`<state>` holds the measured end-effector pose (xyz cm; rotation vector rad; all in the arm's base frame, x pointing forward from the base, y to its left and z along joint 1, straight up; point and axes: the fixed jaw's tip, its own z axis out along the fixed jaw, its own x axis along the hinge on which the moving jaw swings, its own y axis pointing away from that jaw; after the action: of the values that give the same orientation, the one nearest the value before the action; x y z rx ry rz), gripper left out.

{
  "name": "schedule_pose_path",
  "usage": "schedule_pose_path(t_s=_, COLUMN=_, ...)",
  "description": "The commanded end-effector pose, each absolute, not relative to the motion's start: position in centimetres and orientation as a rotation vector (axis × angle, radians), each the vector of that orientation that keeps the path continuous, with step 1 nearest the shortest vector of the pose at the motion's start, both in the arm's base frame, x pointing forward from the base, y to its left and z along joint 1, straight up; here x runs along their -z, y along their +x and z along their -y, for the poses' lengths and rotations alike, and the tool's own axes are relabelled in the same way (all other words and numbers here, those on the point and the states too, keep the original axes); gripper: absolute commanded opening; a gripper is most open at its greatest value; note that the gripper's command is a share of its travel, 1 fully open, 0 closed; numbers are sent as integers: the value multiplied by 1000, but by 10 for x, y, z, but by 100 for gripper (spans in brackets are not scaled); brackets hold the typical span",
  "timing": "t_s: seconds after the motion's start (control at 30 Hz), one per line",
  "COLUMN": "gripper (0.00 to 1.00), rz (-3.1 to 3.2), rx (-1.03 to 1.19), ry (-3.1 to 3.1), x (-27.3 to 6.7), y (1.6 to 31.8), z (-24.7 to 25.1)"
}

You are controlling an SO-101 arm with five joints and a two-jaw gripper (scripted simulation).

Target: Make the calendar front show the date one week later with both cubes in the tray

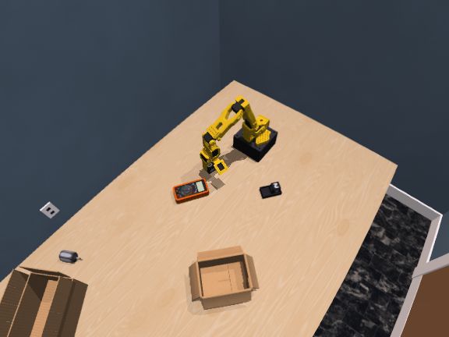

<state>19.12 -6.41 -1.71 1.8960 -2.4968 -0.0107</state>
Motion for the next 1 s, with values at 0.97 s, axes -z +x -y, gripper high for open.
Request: schedule_pose_path(t_s=0.97, gripper=0, rz=2501, rx=-6, ry=1906, x=24, y=194, z=67)
